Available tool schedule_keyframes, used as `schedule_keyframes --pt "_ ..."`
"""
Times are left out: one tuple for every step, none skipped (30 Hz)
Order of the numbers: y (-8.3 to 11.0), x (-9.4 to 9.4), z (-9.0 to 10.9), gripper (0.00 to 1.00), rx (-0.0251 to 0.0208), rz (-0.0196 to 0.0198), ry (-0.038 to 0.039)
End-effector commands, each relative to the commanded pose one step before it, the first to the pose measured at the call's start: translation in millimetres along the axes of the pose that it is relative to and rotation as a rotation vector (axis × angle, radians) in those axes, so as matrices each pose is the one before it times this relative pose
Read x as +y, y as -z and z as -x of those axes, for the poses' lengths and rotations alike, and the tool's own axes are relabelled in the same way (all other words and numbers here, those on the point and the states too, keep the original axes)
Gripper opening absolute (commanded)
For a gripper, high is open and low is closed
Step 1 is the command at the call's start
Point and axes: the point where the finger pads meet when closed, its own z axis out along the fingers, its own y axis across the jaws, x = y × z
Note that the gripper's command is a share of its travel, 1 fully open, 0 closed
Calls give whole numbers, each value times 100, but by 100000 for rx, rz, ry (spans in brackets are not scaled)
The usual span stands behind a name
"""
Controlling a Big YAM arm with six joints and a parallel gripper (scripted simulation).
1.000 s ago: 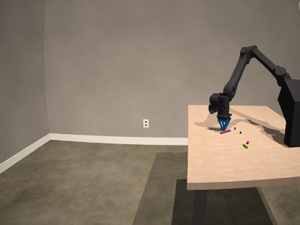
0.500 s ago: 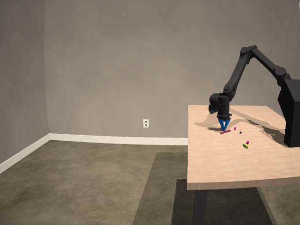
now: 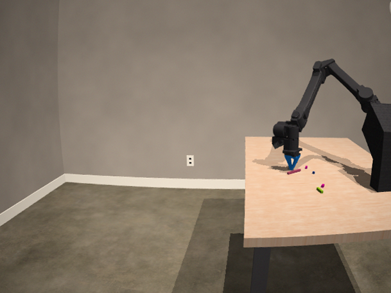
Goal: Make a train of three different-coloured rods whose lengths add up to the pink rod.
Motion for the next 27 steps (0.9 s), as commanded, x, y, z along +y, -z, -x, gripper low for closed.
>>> schedule_keyframes --pt "-238 59 363 4 -465 44 -465" --pt "0 0 0 4 0 0 0" --pt "0 0 0 4 0 0 0" --pt "0 0 0 4 0 0 0" --pt "0 0 0 4 0 0 0" --pt "0 0 0 4 0 0 0" --pt "0 0 0 4 0 0 0" --pt "0 0 0 4 0 0 0" --pt "0 0 0 4 0 0 0" --pt "0 0 0 4 0 0 0" --pt "0 0 0 4 0 0 0" --pt "0 0 0 4 0 0 0" --pt "0 0 0 4 0 0 0" --pt "0 0 0 4 0 0 0" --pt "0 0 0 4 0 0 0" --pt "0 0 0 4 0 0 0" --pt "58 10 19 4 -46 38 0" --pt "374 68 122 4 -296 250 0" --pt "933 159 415 4 -1170 605 -395" --pt "716 130 199 4 -909 253 201" --pt "338 10 -259 4 299 -4 342" --pt "449 3 -86 4 97 5 108" --pt "552 -2 -1 4 -3 3 -9" --pt "637 -2 -1 4 -3 3 -10" --pt "701 -2 0 4 -2 5 -12" --pt "746 -3 0 4 -4 4 -12" --pt "783 -8 206 4 -232 21 -299"
